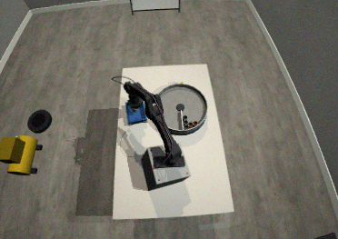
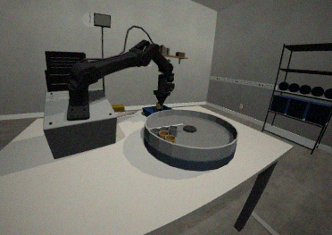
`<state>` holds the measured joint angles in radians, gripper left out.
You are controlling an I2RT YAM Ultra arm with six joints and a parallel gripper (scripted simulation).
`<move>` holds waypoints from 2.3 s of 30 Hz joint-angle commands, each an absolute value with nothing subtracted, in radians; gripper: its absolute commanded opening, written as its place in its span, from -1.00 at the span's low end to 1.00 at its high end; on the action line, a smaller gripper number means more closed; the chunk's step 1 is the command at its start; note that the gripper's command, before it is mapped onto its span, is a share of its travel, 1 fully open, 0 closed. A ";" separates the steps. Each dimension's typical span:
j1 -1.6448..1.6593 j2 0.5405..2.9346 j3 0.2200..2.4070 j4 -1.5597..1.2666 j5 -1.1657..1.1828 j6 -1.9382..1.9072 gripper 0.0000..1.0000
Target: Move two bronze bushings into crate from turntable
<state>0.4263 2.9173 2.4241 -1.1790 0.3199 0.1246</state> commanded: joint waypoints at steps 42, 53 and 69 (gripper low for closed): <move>0.417 2.914 2.414 -1.111 0.328 0.102 -1.00; 0.408 2.948 2.402 -1.070 0.329 0.090 -1.00; 0.407 2.943 2.396 -1.067 0.328 0.087 -1.00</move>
